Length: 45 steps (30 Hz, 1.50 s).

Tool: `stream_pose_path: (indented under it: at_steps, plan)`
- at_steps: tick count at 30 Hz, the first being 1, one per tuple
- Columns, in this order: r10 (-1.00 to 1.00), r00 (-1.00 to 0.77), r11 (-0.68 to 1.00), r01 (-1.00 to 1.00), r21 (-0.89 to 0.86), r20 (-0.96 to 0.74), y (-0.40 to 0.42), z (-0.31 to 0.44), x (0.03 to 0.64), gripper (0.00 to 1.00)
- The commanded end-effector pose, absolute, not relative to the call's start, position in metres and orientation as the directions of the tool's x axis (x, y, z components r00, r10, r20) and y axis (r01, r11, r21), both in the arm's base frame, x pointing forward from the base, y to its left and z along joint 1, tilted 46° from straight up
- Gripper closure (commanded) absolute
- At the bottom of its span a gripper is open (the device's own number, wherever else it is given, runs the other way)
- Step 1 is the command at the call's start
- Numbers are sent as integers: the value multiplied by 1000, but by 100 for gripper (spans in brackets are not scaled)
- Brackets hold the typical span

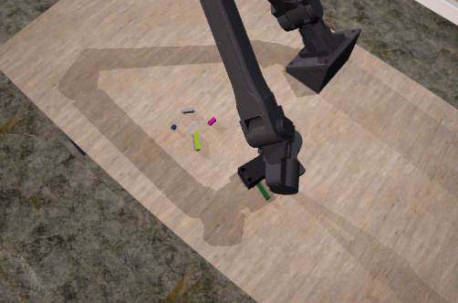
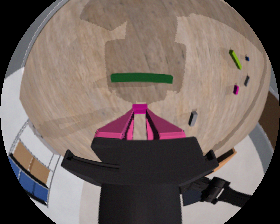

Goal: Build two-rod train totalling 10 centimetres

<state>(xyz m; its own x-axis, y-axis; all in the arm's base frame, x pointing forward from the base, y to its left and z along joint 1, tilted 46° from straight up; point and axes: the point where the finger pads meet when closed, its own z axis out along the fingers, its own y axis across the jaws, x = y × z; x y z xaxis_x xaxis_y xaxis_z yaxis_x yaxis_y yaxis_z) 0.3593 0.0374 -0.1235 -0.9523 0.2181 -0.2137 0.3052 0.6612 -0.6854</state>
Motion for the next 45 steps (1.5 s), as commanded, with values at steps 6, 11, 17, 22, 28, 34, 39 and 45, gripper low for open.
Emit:
stream_pose_path:
  at_steps: [6,11,17,22,28,34,39,45]
  plan:
    - [205,-954,667,301,-682,-220,45,-130,356,85]
    - [205,-954,667,301,-682,-220,45,-130,356,85]
    - [205,-954,667,301,-682,-220,45,-130,356,85]
    - [205,-954,667,301,-682,-220,45,-130,356,85]
    - [205,-954,667,301,-682,-220,45,-130,356,85]
    - [206,-954,666,301,-682,-219,44,-130,356,85]
    - [216,-954,662,300,-687,-208,34,-131,357,85]
    - [214,-954,661,299,-689,-209,30,-135,357,85]
